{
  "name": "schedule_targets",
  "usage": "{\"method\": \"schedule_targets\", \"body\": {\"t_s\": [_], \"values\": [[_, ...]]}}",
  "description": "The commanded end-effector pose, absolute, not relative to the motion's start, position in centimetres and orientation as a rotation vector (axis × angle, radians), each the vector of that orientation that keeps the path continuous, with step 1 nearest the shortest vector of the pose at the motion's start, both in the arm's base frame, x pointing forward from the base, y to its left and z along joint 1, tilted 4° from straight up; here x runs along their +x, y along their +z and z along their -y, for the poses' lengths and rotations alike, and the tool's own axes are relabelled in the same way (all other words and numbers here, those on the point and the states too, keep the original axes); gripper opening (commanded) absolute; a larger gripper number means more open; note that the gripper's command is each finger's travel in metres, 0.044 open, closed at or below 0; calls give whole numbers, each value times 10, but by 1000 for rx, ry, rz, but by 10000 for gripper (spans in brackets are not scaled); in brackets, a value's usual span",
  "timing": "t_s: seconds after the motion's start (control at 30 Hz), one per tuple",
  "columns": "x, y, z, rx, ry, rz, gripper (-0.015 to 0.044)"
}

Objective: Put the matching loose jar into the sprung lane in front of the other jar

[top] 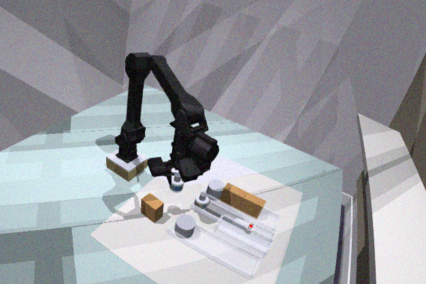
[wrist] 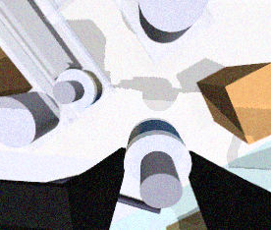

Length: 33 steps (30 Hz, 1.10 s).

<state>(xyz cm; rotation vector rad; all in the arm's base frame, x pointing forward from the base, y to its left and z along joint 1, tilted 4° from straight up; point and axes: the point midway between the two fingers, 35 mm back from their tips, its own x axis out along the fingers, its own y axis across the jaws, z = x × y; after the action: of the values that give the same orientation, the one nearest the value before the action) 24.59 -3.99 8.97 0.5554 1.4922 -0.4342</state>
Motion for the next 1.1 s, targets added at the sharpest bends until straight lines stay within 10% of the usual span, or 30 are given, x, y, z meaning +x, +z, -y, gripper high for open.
{"method": "schedule_targets", "body": {"t_s": [0.0,1.07], "values": [[258,82,27,393,-280,-1519,0],[280,44,-9,61,50,-1529,0]]}}
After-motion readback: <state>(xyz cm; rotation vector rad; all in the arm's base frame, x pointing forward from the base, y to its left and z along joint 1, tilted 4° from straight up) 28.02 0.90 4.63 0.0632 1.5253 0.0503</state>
